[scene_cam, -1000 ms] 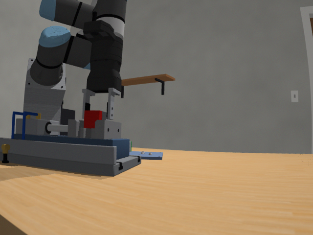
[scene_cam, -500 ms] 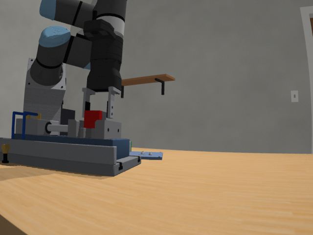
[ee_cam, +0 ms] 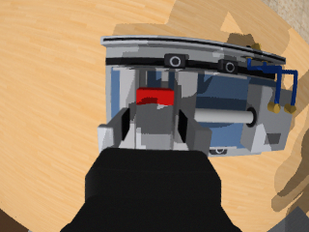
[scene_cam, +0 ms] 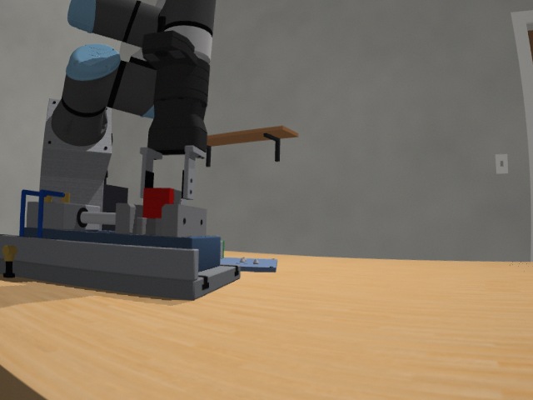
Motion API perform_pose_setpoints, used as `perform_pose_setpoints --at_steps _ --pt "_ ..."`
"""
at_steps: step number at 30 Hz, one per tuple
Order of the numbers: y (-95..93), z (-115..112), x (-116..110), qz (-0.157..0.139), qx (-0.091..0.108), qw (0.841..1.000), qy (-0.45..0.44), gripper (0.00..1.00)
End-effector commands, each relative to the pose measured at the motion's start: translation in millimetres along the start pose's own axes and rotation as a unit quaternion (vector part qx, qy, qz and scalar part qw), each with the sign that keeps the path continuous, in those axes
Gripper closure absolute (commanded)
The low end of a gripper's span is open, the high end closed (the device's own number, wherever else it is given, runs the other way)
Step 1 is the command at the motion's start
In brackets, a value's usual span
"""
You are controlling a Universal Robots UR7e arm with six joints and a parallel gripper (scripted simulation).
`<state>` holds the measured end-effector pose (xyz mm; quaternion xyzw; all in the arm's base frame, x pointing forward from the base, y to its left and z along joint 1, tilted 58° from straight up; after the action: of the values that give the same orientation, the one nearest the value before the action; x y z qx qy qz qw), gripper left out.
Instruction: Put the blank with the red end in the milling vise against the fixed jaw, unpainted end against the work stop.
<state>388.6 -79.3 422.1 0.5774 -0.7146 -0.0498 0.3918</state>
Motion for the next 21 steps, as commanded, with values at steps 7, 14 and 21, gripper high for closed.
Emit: perform_pose_setpoints --at_steps 7,14,21 --pt "1.2 -0.3 0.1 0.0 0.001 1.0 0.0 0.0" --pt "4.1 -0.3 0.1 0.0 0.001 1.0 0.0 0.0" --pt "4.1 -0.3 0.1 0.0 0.001 1.0 0.0 0.0"
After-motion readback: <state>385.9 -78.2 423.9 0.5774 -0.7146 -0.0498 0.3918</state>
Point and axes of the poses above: the point where the finger pads meet when closed, its own y axis back along the fingers, its own z axis across the jaws, x = y × z, the point moved 9 cm from there along y, back along the fingers, and after that the axes turned 11 degrees about -y, right-handed, at the moved point
